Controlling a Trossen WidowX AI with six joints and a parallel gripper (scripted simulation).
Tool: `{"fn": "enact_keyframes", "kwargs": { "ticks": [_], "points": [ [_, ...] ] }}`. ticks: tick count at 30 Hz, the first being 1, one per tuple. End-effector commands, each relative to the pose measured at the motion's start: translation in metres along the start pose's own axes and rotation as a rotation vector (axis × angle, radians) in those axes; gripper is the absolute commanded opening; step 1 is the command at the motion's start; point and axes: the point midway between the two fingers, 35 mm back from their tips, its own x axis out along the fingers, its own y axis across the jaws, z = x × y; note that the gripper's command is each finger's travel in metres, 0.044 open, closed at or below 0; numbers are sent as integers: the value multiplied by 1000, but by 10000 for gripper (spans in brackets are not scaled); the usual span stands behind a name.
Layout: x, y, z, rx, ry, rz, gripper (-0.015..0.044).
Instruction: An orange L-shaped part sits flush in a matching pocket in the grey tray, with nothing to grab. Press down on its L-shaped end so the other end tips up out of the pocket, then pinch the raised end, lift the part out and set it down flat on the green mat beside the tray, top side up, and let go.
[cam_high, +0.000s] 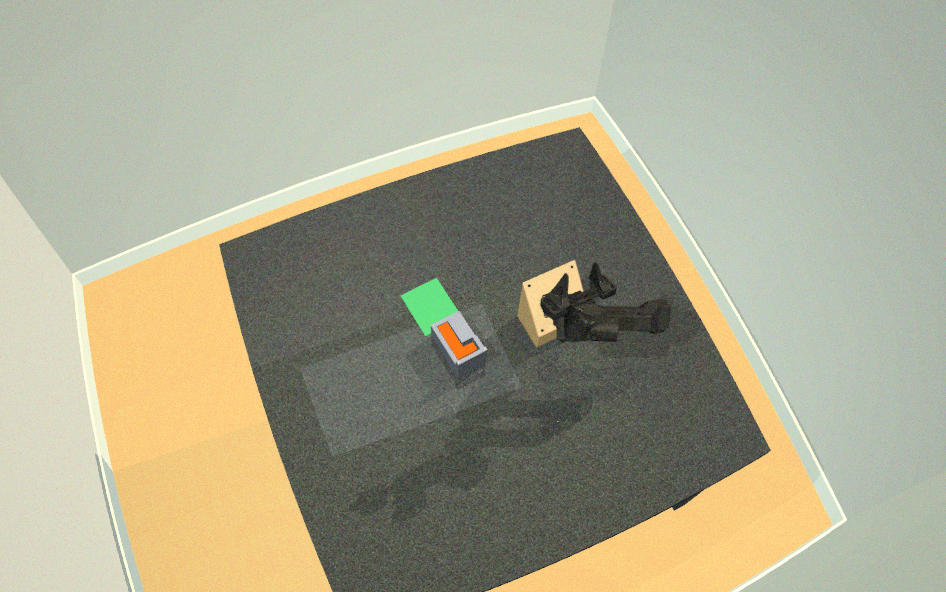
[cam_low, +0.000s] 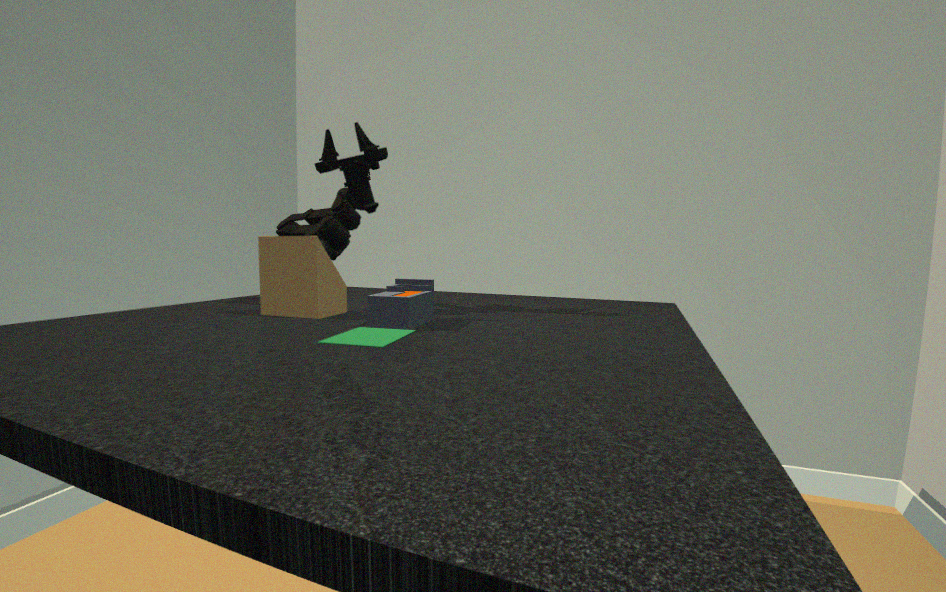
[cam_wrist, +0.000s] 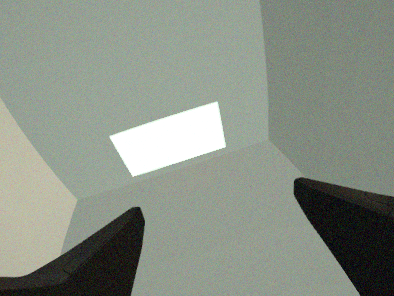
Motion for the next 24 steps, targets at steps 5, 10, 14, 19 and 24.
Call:
{"fn": "enact_keyframes", "kwargs": {
  "ticks": [5,10,14,19,24],
  "points": [
    [8,51,10,-190,-45,168,269],
    [4,155,-10,-519,-55,569,180],
    [-12,205,-42,-673,0,829,180],
    [-45,246,-93,-819,135,1161,180],
    [-90,262,-147,-909,368,1506,180]
  ]
}}
